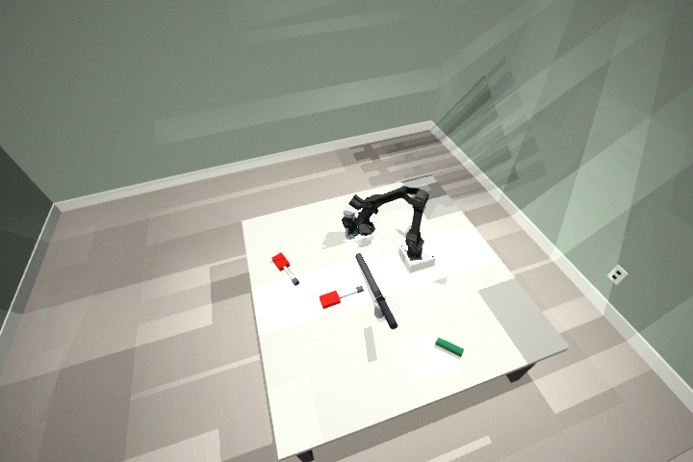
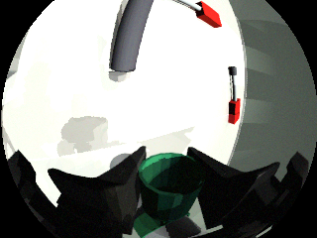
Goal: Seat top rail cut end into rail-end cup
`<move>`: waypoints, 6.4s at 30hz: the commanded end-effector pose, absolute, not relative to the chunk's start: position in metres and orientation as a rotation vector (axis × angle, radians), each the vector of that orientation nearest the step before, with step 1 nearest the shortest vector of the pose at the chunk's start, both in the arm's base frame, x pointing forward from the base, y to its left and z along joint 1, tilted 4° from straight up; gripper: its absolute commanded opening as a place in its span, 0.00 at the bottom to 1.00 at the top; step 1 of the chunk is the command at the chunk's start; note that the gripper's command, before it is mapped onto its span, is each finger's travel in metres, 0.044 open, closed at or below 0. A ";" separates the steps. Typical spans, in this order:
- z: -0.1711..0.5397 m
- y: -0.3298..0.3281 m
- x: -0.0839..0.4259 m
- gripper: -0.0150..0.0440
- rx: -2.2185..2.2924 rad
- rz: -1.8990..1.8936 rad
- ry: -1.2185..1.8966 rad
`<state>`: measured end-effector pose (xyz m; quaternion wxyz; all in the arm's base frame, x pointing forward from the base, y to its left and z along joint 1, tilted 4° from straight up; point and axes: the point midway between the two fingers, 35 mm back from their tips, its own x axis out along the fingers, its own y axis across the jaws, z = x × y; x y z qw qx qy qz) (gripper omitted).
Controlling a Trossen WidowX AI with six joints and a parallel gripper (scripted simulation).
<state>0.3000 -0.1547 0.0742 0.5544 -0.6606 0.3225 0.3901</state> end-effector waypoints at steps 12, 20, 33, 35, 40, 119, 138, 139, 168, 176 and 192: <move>0.097 -0.128 0.298 1.00 -1.554 0.915 0.769; 0.107 -0.113 0.297 1.00 -1.541 0.911 0.770; 0.154 -0.039 0.290 1.00 -0.744 0.414 1.034; 0.161 -0.028 0.286 1.00 -0.614 0.327 1.053; 0.180 -0.003 0.273 1.00 -0.287 0.108 1.070; 0.040 0.051 0.280 1.00 1.053 -1.135 1.235; 0.009 0.049 0.280 1.00 1.053 -1.135 1.235; 0.008 0.048 0.280 1.00 1.053 -1.136 1.235; -0.007 0.047 0.278 0.53 1.052 -1.136 1.235; -0.005 0.047 0.278 0.34 1.052 -1.136 1.235; 0.068 0.009 0.279 0.25 0.858 -1.261 0.991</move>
